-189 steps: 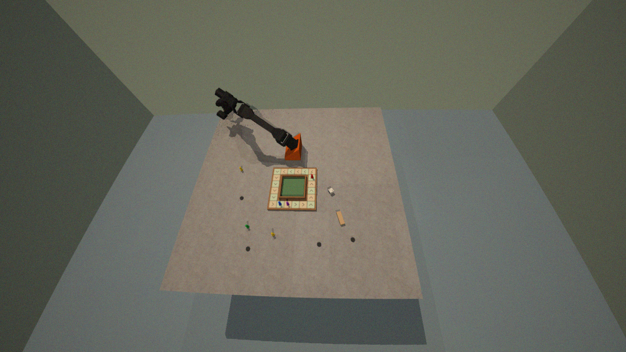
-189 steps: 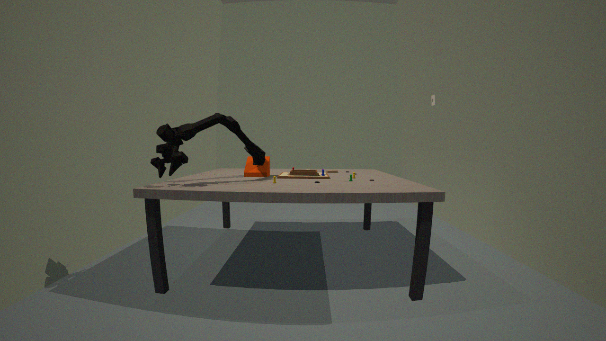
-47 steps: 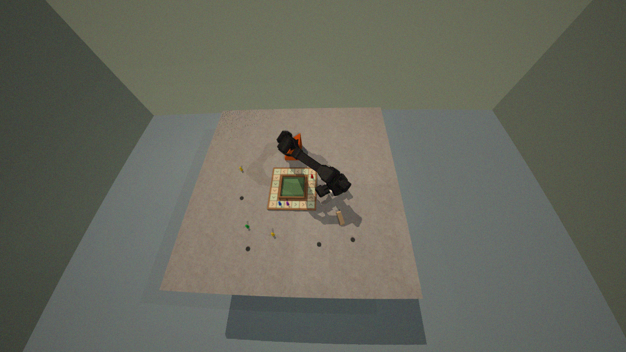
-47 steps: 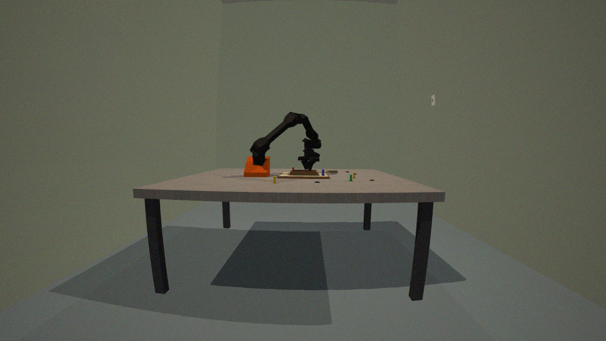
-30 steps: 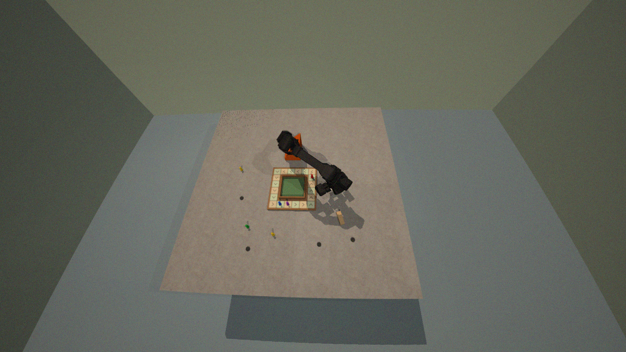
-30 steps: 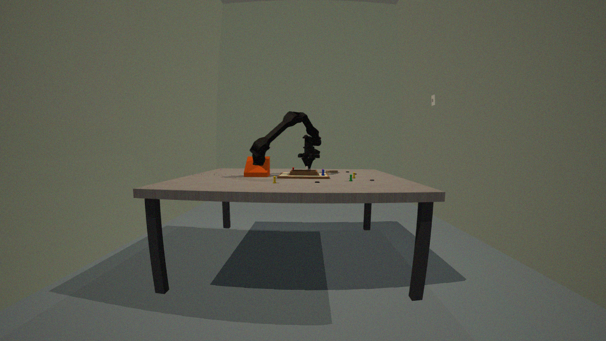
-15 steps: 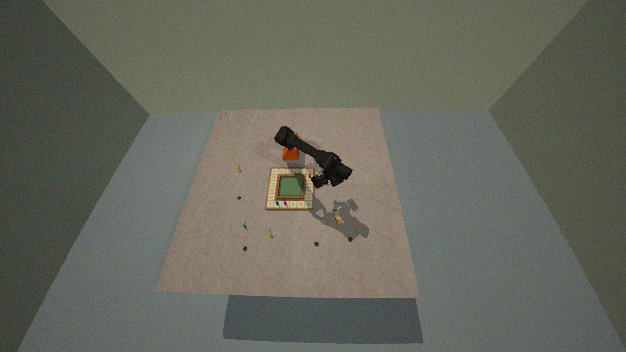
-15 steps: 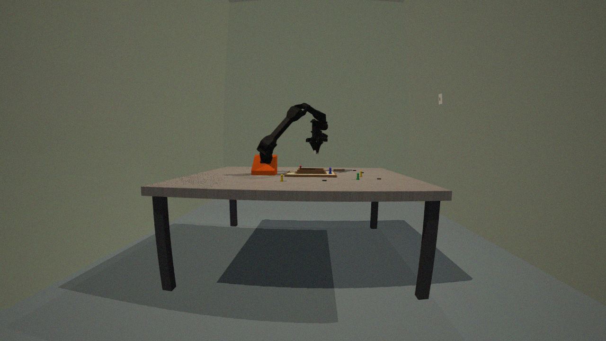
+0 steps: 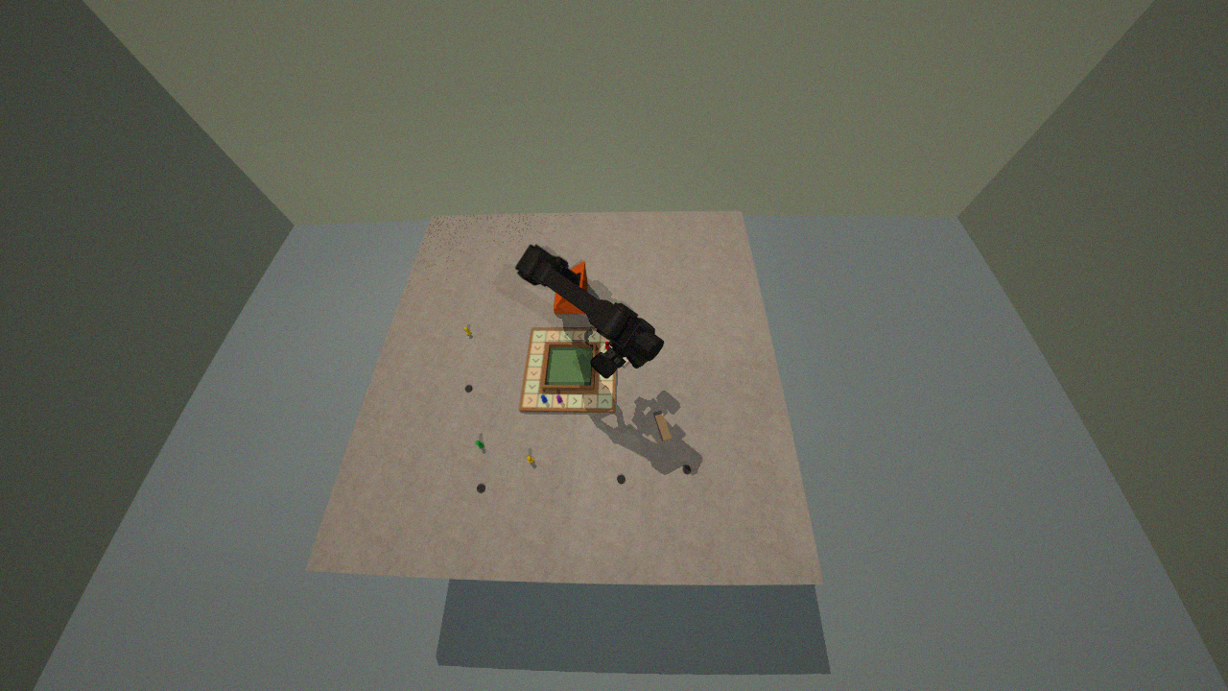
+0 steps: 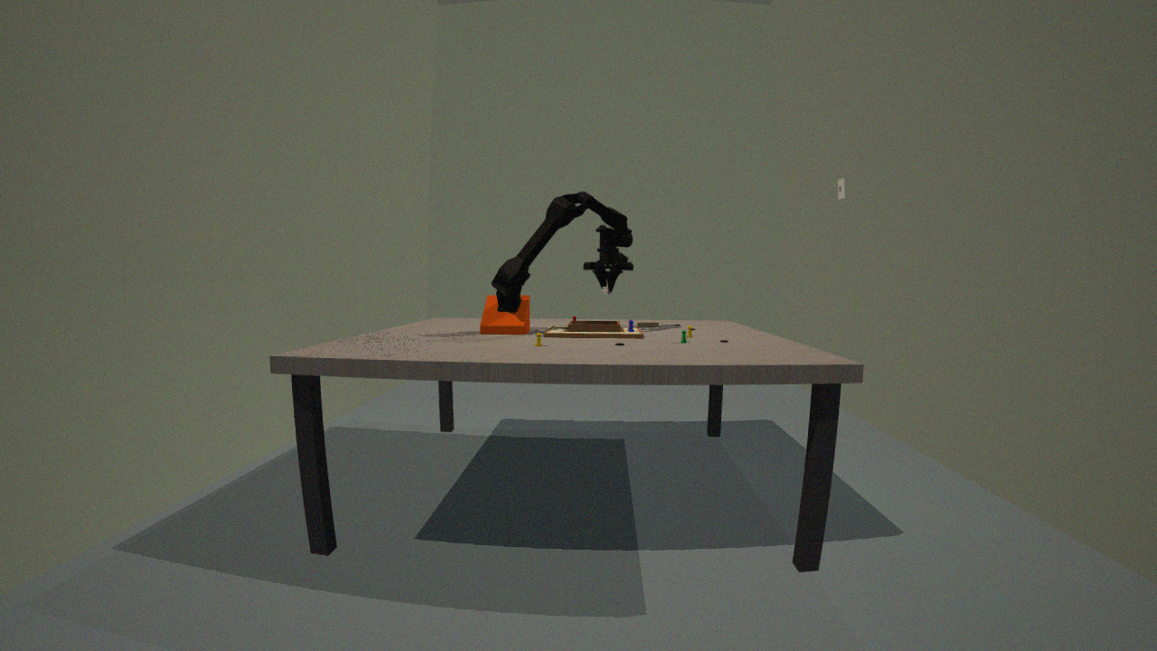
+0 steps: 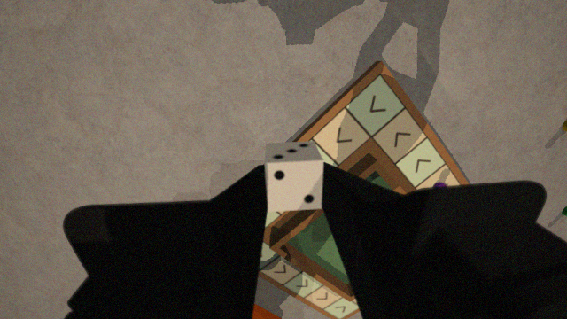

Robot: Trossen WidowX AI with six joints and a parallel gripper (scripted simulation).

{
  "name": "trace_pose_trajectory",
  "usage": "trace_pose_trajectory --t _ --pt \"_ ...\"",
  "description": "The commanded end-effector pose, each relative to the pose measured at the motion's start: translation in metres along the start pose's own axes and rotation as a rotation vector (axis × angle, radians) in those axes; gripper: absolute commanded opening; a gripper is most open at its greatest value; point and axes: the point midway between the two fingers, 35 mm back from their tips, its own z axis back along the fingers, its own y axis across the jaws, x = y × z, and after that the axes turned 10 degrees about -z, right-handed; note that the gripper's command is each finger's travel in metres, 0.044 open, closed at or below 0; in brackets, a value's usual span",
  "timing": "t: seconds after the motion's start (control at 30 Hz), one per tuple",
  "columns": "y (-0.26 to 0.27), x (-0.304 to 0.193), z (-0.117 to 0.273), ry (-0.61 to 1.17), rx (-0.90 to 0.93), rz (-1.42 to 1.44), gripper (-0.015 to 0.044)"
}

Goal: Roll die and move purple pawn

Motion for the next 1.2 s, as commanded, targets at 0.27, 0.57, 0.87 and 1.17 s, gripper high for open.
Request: trace_pose_trajectory --t 0.27,0.57,0.87,1.17 --pt "-0.048 -0.035 -0.006 -0.006 -0.007 0.254 0.0000" --pt "-0.078 -0.068 -0.015 -0.002 -0.011 0.444 0.0000" --pt "-0.101 -0.104 -0.027 0.008 -0.015 0.634 0.0000" --pt "-0.113 -0.132 -0.037 0.018 -0.017 0.770 0.0000"
